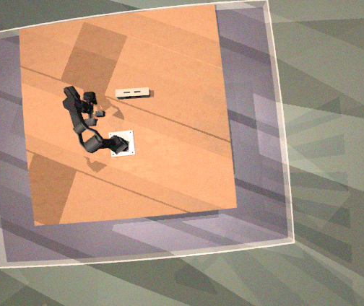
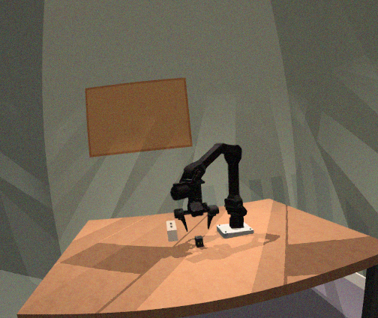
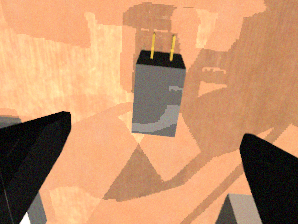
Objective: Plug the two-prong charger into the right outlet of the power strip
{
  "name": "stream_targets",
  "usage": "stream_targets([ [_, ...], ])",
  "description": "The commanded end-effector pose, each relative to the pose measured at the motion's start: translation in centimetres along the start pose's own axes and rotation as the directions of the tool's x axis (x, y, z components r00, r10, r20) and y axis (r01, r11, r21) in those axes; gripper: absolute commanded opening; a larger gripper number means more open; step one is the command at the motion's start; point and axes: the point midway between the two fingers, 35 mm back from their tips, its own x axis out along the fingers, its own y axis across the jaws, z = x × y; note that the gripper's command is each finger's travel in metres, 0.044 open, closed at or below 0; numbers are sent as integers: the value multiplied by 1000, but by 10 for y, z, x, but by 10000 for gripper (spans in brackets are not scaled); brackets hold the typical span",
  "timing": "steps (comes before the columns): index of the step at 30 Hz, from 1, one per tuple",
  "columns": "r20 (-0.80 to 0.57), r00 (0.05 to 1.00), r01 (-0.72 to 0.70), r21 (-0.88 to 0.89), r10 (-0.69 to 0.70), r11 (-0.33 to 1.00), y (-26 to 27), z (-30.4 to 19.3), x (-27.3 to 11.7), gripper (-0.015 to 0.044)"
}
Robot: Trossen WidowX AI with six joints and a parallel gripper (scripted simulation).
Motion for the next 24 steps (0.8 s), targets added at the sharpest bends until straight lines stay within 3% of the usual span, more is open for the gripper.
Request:
stream_targets([
  [1, -10, 1000, -7, -12, 7, 1000, 1, -1, 4, 440],
  [24, -10, 1000, -7, -12, 7, 1000, 0, 1, 37, 440],
])
